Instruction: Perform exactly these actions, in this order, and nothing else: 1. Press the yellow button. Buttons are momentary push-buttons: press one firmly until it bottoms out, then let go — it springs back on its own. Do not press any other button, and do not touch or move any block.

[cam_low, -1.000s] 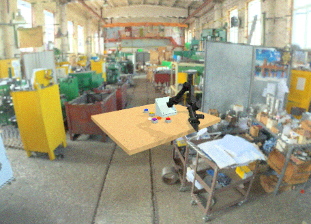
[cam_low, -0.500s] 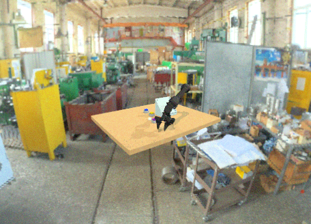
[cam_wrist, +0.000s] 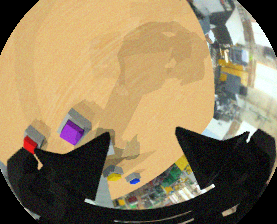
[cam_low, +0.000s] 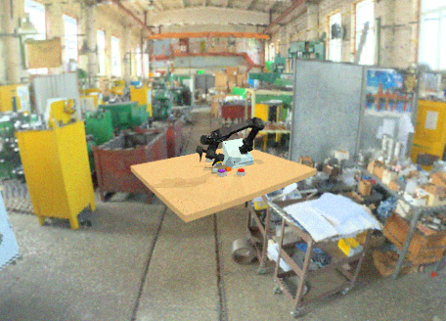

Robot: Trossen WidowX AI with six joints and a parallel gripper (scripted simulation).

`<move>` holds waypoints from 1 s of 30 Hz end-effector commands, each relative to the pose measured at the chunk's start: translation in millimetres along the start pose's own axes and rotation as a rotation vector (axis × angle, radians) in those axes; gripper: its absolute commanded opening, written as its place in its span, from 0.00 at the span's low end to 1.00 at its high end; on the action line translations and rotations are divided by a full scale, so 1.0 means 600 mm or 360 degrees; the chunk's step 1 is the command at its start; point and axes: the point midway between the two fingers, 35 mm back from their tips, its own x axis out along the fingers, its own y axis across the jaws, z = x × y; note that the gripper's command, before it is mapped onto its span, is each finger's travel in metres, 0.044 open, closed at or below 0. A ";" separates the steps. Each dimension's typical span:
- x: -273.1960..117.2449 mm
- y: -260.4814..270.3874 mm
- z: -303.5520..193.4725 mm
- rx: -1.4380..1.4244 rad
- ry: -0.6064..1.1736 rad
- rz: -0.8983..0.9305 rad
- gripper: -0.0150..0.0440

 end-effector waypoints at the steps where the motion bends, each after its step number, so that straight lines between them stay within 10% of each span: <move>1: -0.004 -0.014 -0.118 0.0350 0.0104 0.0130 0.93; 11: -0.043 0.058 -0.353 0.1340 0.0094 0.0573 0.93; 18: -0.051 0.076 -0.373 0.1478 0.0054 0.0648 0.93; 30: 0.045 0.113 -0.357 0.1477 0.0051 0.0651 0.40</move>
